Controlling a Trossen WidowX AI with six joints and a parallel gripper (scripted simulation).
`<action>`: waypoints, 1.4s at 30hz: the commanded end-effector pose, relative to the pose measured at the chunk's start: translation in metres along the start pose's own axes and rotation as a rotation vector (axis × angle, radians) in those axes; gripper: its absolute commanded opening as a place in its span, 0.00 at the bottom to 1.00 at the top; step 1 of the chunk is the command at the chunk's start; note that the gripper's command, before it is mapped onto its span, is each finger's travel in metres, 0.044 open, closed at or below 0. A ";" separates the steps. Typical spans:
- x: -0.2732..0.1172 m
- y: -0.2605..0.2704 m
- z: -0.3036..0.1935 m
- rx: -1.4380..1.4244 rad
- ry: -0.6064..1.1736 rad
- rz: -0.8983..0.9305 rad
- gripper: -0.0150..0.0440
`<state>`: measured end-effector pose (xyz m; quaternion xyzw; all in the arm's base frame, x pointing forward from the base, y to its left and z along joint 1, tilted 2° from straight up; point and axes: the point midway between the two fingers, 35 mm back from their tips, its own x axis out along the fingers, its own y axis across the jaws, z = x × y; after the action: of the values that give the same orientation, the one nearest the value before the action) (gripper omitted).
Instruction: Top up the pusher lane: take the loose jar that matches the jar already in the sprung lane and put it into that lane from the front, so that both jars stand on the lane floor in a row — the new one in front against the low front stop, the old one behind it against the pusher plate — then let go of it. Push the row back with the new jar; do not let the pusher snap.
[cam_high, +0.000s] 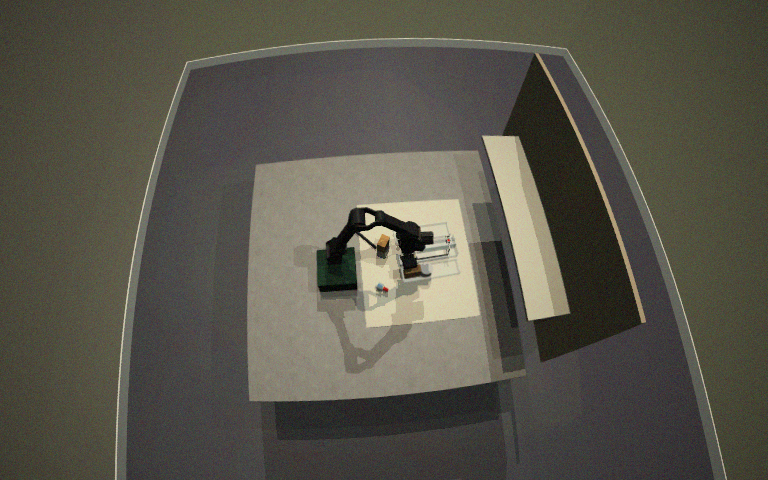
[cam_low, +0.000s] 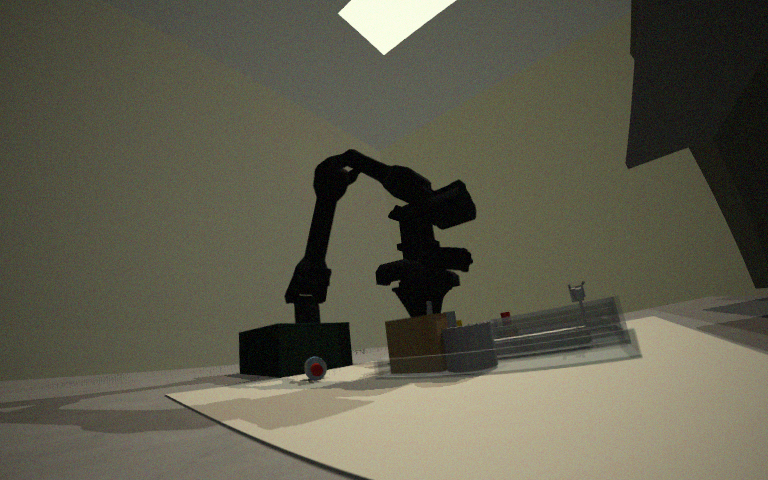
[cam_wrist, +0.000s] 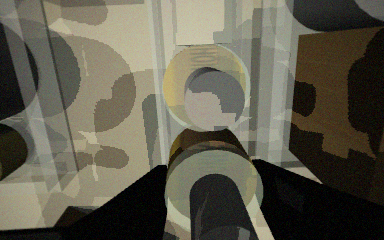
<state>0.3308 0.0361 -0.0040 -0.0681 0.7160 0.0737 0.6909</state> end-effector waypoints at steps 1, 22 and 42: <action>-0.003 0.000 0.009 0.004 -0.030 0.001 0.25; -0.003 0.000 0.011 0.004 -0.030 0.001 0.25; 0.000 0.000 0.013 0.004 -0.030 0.001 0.25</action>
<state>0.3356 0.0370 -0.0056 -0.0680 0.7159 0.0736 0.6910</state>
